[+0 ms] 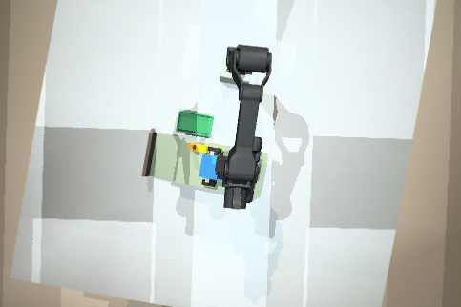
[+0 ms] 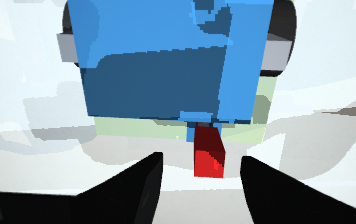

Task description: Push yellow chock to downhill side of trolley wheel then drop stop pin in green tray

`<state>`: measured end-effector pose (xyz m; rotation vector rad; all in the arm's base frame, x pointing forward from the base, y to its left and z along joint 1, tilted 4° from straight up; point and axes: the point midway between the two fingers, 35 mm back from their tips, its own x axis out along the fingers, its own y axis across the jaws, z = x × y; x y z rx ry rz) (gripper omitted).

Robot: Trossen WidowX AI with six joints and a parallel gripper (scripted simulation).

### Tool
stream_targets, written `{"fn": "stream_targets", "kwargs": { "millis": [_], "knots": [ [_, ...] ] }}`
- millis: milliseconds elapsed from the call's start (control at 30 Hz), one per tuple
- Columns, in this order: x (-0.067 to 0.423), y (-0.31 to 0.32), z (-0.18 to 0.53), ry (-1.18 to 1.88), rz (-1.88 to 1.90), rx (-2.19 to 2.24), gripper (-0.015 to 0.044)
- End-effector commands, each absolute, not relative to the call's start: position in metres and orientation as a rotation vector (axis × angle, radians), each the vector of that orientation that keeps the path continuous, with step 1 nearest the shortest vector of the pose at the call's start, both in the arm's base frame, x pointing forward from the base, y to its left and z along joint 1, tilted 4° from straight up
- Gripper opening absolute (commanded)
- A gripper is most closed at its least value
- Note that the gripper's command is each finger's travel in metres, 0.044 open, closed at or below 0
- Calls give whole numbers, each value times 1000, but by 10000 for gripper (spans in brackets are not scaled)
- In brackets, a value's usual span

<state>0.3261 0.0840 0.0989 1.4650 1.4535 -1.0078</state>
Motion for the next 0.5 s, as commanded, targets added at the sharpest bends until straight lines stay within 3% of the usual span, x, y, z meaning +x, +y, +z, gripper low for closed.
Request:
{"fn": "stream_targets", "kwargs": {
  "millis": [0,467],
  "knots": [
    [325,87,90,1465,-1023,1464,190],
    [326,93,74,1466,-1023,1464,190]
  ]
}}
